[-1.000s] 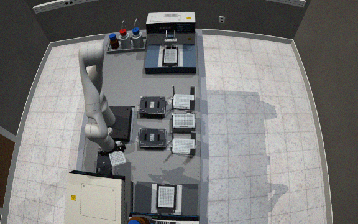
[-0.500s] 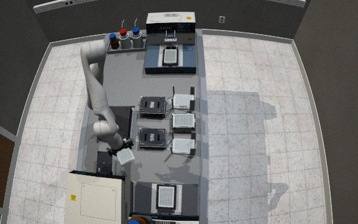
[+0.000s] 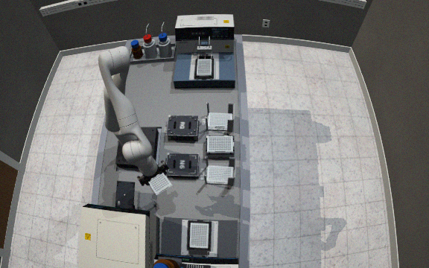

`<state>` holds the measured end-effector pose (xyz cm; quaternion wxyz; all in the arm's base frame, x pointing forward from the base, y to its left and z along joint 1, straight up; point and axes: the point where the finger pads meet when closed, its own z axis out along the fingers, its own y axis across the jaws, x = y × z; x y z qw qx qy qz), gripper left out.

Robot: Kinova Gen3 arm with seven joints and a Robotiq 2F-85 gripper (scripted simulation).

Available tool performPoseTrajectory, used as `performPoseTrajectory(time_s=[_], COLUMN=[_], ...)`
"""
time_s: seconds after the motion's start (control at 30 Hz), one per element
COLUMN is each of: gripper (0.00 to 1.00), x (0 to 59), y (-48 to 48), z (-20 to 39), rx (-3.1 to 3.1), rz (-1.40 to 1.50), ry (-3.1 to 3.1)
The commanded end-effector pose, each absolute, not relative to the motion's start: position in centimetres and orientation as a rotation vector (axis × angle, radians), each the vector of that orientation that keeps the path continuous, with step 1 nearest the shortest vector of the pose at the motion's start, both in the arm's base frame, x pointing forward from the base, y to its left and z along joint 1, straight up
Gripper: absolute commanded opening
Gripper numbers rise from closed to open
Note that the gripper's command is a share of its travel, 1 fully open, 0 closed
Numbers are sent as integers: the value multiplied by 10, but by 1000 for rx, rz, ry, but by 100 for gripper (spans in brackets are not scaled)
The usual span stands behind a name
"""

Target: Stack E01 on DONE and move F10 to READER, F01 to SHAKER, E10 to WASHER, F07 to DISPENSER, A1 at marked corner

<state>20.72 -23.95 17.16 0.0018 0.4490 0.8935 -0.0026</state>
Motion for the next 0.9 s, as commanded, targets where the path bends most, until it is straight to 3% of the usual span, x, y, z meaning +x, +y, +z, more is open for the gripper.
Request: performPoseTrajectory(time_s=[0.0, 0.87], gripper=[94, 94], x=[219, 295], y=[-235, -208], z=[172, 171], rx=[1338, 988], rz=[-9, -5], ry=[2846, 2985])
